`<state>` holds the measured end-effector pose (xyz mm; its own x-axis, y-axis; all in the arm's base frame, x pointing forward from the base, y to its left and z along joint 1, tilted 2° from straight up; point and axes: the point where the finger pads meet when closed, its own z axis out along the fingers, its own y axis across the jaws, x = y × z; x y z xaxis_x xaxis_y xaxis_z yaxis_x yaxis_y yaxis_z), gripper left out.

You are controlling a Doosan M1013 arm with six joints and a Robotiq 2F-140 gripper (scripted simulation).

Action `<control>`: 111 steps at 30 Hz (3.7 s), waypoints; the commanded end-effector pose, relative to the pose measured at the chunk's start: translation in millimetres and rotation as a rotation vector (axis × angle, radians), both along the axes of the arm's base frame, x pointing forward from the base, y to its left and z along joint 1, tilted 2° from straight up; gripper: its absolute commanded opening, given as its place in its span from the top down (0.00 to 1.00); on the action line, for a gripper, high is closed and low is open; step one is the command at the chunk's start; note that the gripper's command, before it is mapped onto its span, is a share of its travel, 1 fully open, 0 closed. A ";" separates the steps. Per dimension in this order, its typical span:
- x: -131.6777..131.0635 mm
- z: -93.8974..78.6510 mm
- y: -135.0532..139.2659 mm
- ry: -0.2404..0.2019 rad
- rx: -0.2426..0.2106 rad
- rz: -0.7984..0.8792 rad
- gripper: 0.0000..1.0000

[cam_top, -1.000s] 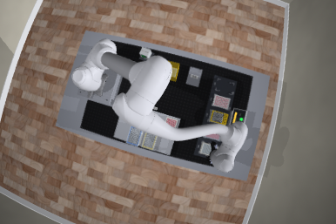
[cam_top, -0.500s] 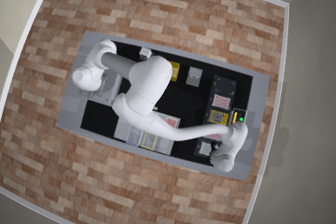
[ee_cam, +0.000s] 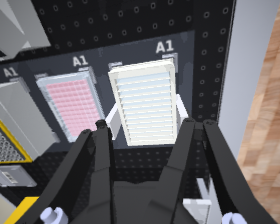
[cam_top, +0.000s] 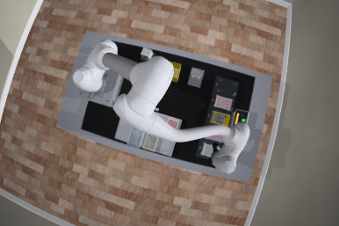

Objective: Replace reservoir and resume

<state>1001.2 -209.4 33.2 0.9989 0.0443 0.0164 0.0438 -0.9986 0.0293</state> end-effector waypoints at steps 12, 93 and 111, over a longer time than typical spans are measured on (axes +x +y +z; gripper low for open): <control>3.7 -3.3 -2.8 -0.007 -0.001 -0.002 0.23; 2.1 61.7 -0.9 -0.007 -0.001 -0.002 0.23; 1.4 88.3 -0.1 -0.007 -0.001 -0.002 0.23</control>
<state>1000.7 -209.6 109.8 0.9990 0.0416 0.0163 0.0411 -0.9987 0.0301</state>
